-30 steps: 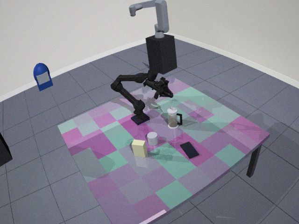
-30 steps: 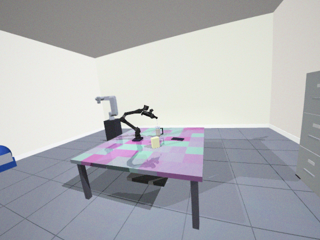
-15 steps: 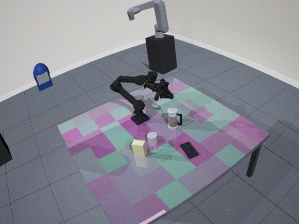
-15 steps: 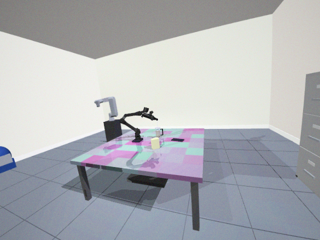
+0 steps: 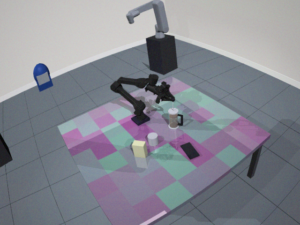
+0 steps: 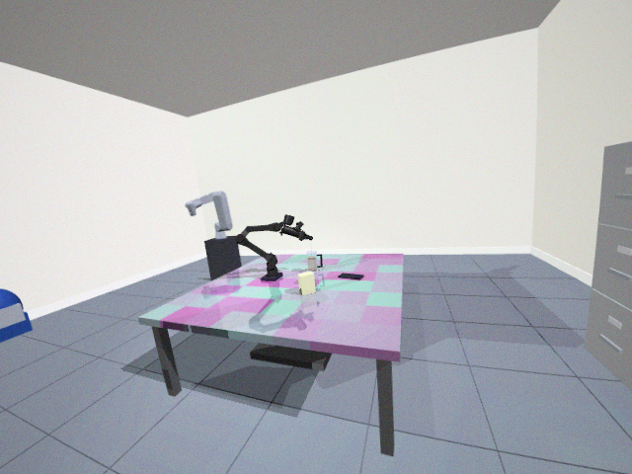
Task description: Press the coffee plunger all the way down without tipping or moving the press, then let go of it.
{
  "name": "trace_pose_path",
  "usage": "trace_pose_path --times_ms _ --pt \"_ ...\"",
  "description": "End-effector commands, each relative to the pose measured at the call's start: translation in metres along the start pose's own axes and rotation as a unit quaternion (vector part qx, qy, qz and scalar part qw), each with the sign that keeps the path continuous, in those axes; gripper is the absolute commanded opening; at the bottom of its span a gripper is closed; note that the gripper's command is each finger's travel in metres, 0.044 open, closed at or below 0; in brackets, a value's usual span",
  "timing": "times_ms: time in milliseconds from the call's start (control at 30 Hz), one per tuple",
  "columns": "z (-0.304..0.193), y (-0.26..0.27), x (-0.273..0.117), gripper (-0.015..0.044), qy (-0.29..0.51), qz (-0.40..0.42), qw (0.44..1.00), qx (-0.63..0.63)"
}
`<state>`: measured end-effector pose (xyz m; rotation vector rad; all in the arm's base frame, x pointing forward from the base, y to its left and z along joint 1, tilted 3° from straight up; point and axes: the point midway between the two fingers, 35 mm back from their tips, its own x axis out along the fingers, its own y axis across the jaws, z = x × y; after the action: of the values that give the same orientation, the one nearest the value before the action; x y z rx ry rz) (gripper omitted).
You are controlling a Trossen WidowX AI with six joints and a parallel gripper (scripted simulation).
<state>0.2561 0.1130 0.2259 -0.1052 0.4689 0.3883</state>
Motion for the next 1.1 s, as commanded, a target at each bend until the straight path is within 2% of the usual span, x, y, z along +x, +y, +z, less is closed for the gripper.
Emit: trace_pose_path --times_ms 0,667,1067 --pt "-0.033 0.000 0.013 0.0124 0.043 0.001 0.999 -0.004" --pt "-0.060 -0.001 0.031 0.0124 0.042 0.001 0.999 -0.004" --pt "-0.058 -0.001 0.036 0.0124 0.042 0.001 0.999 -0.004"
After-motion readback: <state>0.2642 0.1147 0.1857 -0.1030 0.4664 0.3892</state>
